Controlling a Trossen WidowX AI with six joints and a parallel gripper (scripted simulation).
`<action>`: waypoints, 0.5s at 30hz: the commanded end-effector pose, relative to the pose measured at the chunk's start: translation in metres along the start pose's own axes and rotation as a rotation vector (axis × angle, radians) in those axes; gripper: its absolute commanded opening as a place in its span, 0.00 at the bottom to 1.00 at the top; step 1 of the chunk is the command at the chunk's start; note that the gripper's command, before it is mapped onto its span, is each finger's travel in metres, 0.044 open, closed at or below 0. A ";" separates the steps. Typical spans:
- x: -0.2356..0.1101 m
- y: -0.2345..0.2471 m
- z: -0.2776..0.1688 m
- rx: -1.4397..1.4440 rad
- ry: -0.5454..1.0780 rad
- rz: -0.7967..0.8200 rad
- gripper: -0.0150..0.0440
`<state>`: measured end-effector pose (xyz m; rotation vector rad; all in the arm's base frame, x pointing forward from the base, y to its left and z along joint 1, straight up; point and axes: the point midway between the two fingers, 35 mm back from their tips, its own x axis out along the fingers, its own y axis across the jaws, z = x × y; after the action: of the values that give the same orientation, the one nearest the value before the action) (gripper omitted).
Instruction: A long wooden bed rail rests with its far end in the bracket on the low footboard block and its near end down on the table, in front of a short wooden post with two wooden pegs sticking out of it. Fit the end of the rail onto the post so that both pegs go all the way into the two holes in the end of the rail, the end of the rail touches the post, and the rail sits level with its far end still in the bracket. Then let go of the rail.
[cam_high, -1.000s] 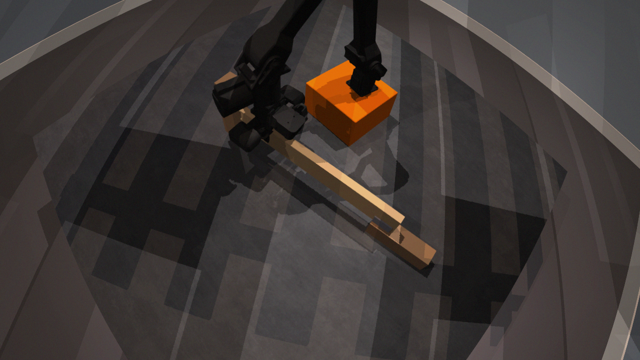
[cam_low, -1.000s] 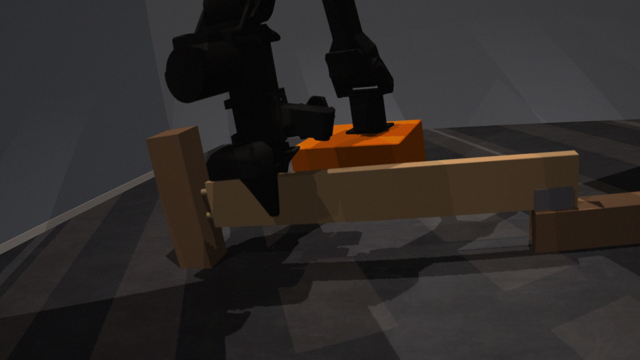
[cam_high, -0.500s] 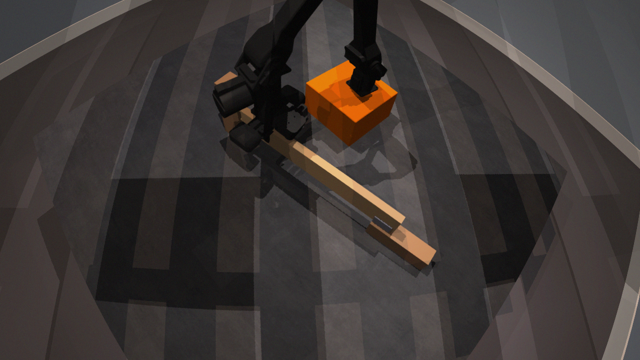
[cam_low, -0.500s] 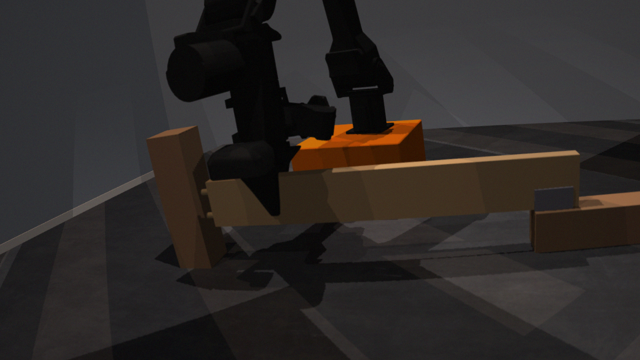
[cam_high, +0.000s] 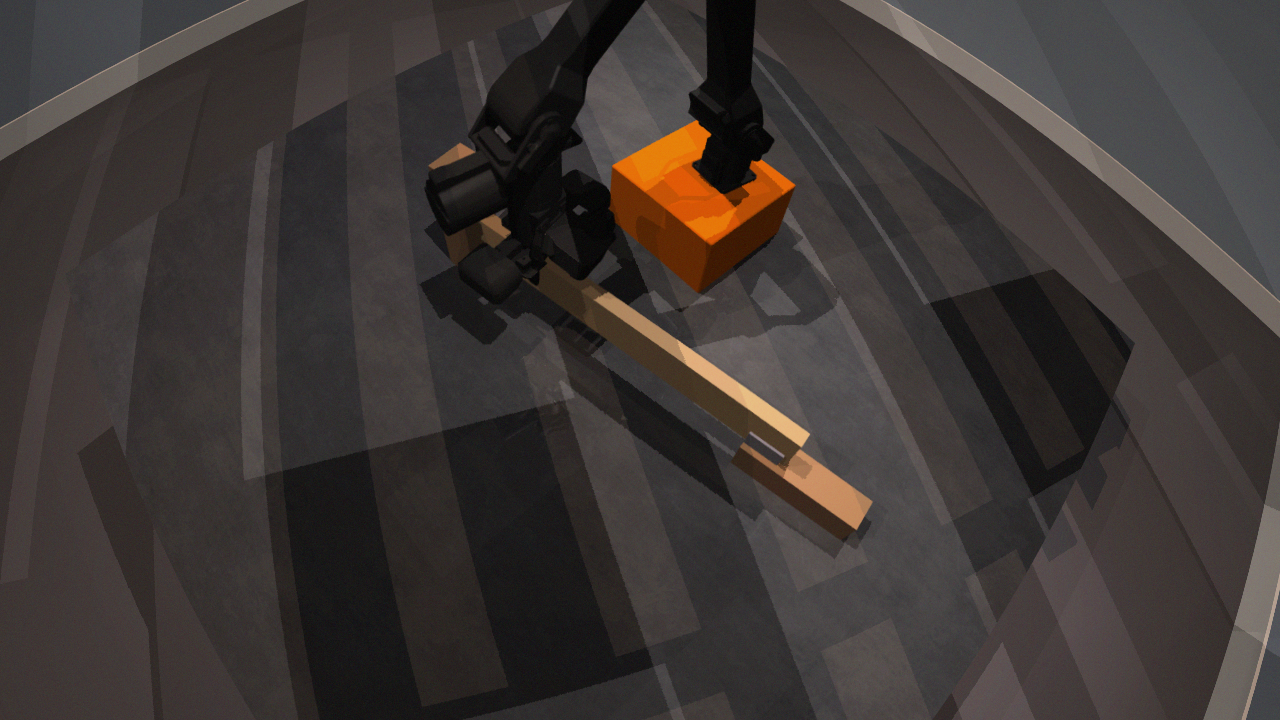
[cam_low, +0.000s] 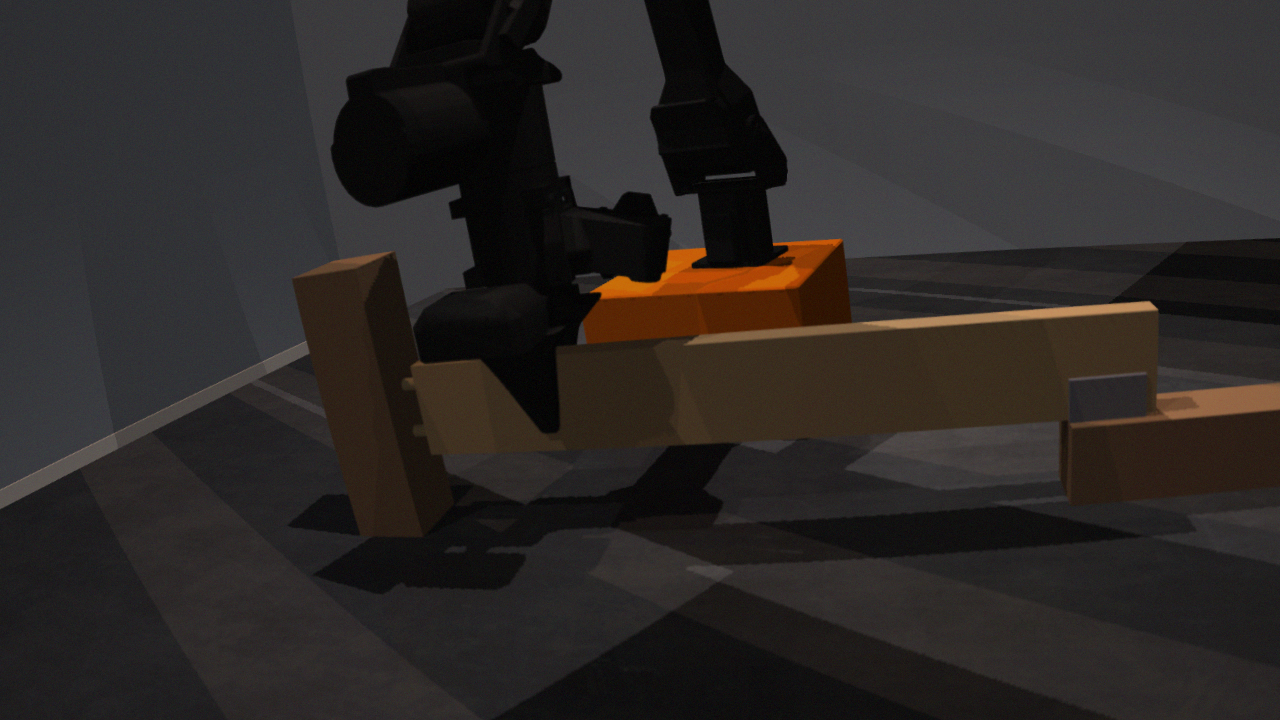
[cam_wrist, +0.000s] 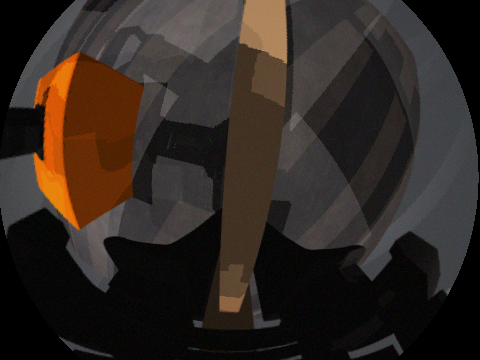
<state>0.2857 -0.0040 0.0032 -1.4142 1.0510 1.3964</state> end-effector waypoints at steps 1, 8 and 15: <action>0.001 -0.001 -0.002 -0.001 0.001 -0.004 0.25; 0.001 -0.001 -0.004 -0.001 0.001 -0.004 0.25; 0.000 -0.001 -0.006 -0.001 0.001 -0.004 0.25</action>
<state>0.2860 -0.0059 0.0020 -1.4106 1.0479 1.3990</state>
